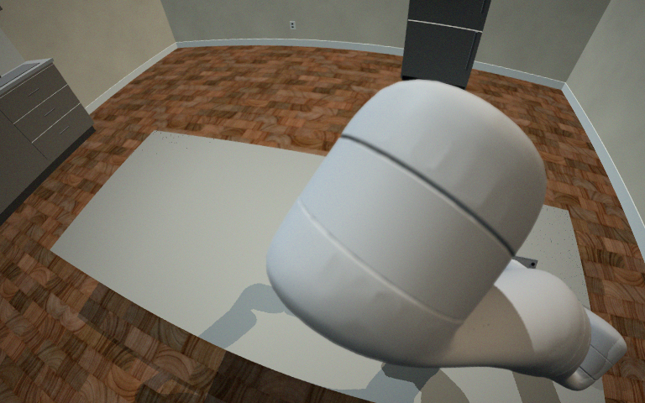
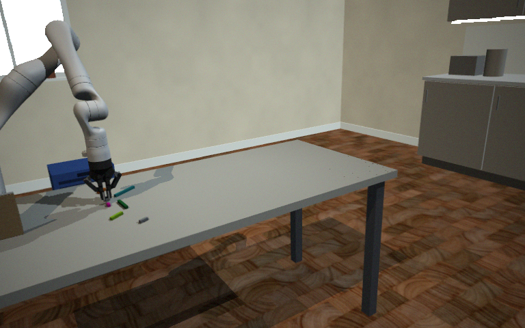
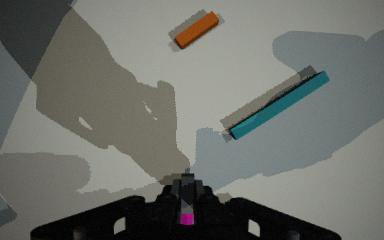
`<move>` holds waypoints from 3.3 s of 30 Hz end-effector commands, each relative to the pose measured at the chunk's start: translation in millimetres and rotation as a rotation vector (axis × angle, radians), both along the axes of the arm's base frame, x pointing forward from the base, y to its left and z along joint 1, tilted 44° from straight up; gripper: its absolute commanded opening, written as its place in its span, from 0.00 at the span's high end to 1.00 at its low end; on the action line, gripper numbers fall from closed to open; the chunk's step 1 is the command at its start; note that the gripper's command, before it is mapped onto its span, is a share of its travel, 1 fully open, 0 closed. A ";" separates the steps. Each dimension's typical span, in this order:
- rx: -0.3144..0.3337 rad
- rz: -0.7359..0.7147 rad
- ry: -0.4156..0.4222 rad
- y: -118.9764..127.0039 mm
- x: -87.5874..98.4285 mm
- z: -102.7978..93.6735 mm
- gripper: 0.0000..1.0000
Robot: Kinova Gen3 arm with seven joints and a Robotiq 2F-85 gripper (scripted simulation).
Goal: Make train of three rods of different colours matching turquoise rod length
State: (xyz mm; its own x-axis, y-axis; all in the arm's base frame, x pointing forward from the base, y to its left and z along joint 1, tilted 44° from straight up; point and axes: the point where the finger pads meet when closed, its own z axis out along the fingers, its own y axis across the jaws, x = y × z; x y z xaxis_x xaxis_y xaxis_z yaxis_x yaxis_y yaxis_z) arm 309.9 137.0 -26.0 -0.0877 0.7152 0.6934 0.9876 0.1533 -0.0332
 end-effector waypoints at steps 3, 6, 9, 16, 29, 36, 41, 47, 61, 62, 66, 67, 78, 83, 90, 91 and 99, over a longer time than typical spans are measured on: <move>-0.001 -0.001 -0.001 -0.5 0.5 0.2 0.95; -0.001 -0.001 -0.001 -0.5 0.5 0.2 0.95; -0.001 -0.001 -0.001 -0.5 0.5 0.2 0.95; -0.001 -0.001 -0.001 -0.5 0.5 0.2 0.95; -0.001 -0.001 -0.001 2.4 0.0 -2.9 0.95; -0.001 -0.001 -0.001 5.6 -0.6 -6.2 0.95; -0.001 -0.001 -0.001 7.6 -1.0 -8.4 0.95; -0.001 -0.001 -0.001 7.9 -1.1 -8.7 0.95; -0.001 -0.001 -0.001 7.9 -1.1 -8.7 0.95; -0.001 -0.001 -0.001 7.9 -1.1 -8.7 0.95; -0.001 -0.001 -0.001 7.9 -1.1 -8.7 0.95; -0.001 -0.001 -0.001 7.9 -1.1 -8.7 0.95; -0.001 -0.001 -0.001 7.9 -1.1 -8.7 0.95; -0.001 -0.001 -0.001 7.9 -1.1 -8.7 0.88; -0.001 -0.001 -0.001 7.9 -1.1 -8.7 0.84; -0.001 -0.001 -0.001 7.9 -1.1 -8.7 0.80; -0.001 -0.001 -0.001 7.9 -1.1 -8.7 0.76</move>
State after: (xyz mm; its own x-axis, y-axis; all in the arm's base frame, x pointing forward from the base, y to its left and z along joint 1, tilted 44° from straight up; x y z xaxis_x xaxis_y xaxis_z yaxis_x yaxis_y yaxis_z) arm 308.3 145.4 -34.9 -0.0878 0.7152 0.6934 0.9876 0.1533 -0.0331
